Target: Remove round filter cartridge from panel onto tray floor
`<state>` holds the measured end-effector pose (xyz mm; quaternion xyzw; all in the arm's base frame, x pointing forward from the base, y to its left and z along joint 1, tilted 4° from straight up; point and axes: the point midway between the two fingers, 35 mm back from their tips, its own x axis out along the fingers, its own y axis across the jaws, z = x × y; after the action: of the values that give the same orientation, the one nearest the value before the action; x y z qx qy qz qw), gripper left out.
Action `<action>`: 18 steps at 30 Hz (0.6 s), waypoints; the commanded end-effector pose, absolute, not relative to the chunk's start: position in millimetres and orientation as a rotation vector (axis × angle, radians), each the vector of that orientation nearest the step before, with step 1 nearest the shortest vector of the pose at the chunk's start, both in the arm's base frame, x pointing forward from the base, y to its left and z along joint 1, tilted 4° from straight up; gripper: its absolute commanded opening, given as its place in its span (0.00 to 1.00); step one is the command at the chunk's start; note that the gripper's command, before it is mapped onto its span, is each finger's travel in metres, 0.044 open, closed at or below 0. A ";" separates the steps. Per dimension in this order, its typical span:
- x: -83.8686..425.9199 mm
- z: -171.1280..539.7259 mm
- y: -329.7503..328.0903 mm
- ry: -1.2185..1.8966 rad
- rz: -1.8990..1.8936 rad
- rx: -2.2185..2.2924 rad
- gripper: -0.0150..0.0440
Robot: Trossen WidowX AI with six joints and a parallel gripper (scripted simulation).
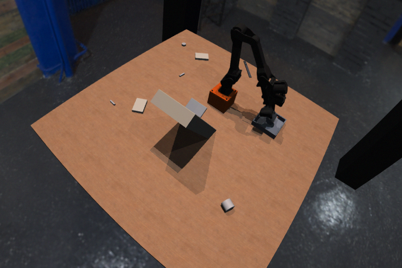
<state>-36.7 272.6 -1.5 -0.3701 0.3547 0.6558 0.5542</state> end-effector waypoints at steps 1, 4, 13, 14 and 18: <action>-37.5 -19.1 270.3 0.837 1.547 -0.869 0.25; -37.7 -24.8 268.7 0.837 1.547 -0.869 0.25; -37.6 -21.1 267.4 0.844 1.548 -0.881 0.57; -37.6 -21.1 267.4 0.844 1.548 -0.881 0.61; -37.6 -21.1 267.4 0.844 1.548 -0.881 0.79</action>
<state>-37.5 266.5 -22.1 -0.3737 0.3581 0.6539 0.5518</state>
